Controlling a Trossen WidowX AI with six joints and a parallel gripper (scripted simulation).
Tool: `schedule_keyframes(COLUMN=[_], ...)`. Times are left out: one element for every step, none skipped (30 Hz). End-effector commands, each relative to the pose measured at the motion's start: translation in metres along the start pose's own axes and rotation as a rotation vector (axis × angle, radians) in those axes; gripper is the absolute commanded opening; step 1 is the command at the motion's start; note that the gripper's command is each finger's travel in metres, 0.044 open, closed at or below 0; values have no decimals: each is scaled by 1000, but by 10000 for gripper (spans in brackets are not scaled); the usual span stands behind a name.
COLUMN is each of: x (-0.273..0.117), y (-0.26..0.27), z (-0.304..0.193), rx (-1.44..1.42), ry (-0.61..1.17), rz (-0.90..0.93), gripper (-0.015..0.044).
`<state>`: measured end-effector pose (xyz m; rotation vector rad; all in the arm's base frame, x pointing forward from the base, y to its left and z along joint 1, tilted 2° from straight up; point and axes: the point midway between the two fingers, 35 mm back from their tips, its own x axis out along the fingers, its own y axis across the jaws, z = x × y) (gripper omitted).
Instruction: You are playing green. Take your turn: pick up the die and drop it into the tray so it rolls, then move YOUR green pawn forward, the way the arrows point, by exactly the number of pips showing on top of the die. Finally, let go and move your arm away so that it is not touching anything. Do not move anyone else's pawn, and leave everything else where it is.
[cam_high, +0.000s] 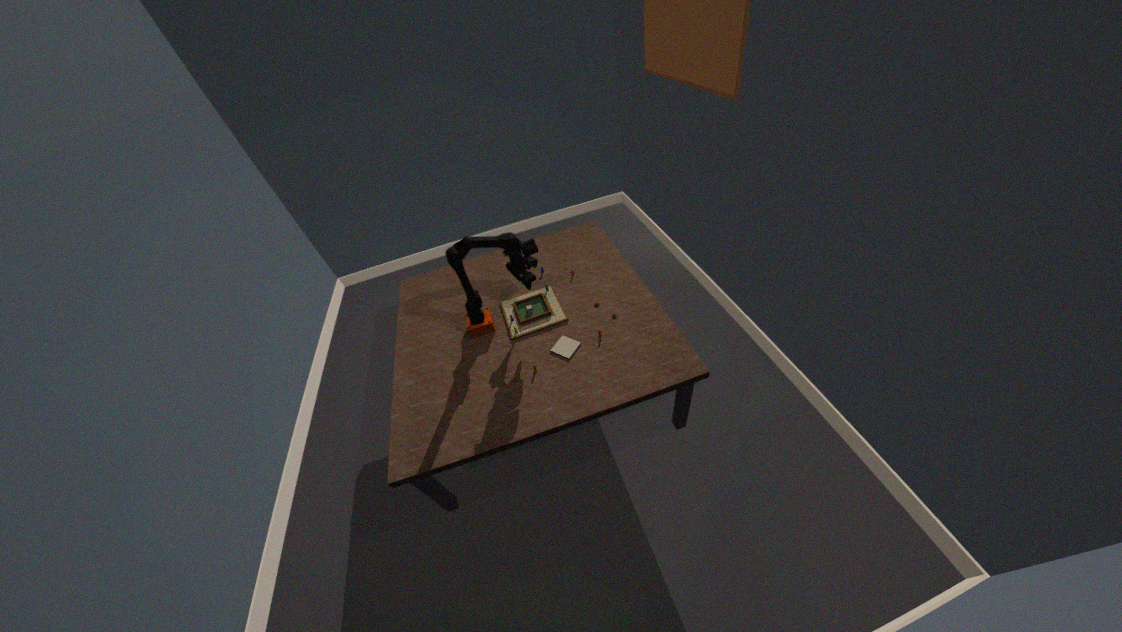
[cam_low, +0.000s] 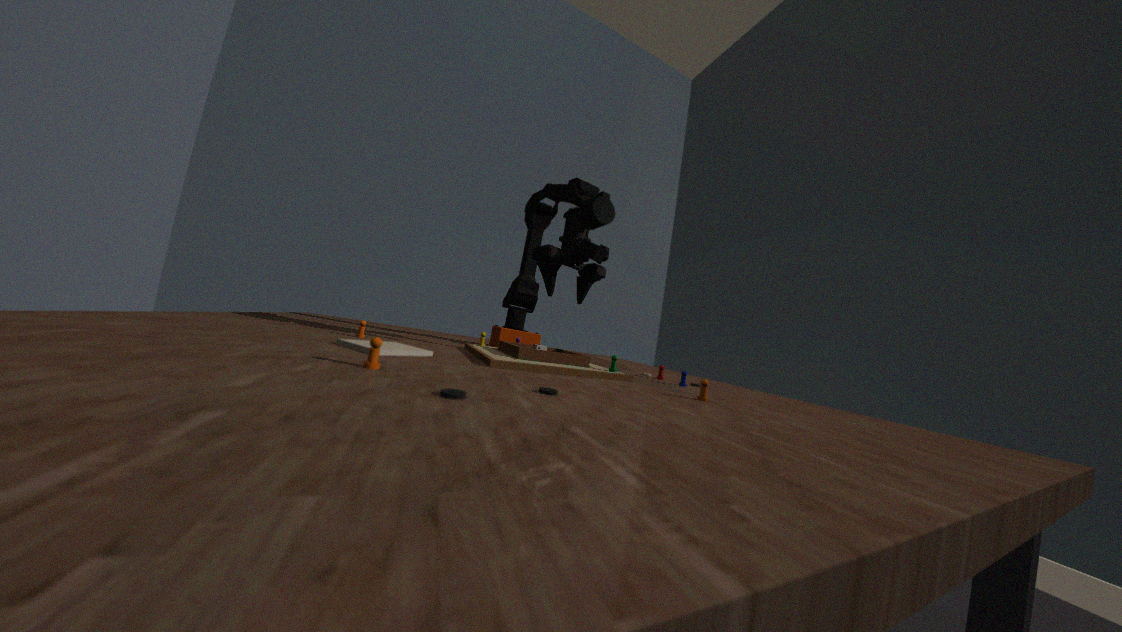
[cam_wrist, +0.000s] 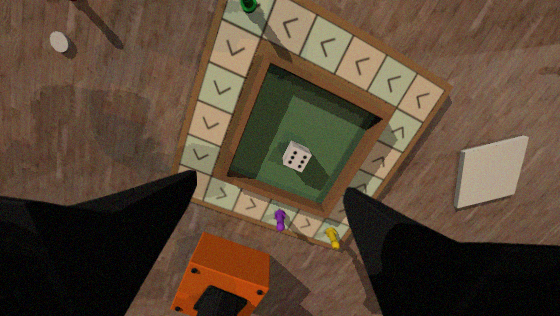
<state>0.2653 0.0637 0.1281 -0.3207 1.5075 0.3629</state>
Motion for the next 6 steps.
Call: schedule_keyframes(x=[0, 0, 0, 0, 0, 0], y=[0, 0, 0, 0, 0, 0], z=[0, 0, 0, 0, 0, 0], rx=[0, 0, 0, 0, 0, 0], ry=[0, 0, 0, 0, 0, 0], rz=[0, 0, 0, 0, 0, 0], gripper=[440, 440, 440, 440, 440, 440])
